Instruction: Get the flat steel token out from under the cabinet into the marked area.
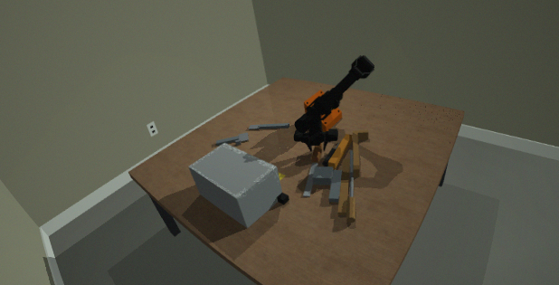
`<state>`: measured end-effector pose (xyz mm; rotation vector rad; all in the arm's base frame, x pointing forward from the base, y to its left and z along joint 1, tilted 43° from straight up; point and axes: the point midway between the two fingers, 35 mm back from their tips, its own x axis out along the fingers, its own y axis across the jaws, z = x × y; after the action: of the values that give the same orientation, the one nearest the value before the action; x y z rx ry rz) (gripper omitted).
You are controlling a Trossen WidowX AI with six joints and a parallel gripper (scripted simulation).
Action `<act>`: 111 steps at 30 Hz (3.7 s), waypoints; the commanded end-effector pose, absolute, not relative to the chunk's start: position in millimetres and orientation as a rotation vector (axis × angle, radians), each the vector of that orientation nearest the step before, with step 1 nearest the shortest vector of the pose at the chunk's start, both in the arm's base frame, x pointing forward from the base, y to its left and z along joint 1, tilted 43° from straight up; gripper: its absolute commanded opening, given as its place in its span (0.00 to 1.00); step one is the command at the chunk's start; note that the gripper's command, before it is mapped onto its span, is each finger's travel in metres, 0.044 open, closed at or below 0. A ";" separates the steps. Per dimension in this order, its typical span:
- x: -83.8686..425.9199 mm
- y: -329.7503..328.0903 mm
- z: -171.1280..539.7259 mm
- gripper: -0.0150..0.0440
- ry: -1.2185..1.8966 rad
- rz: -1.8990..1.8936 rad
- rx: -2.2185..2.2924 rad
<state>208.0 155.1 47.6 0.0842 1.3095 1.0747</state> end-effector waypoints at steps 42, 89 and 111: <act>207.3 158.6 50.0 0.25 1.353 1.021 0.147; 205.3 169.4 62.6 0.25 1.504 0.808 0.380; 204.6 172.2 66.0 0.25 1.572 0.693 0.497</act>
<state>203.2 172.5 64.9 0.4785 1.5673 0.7132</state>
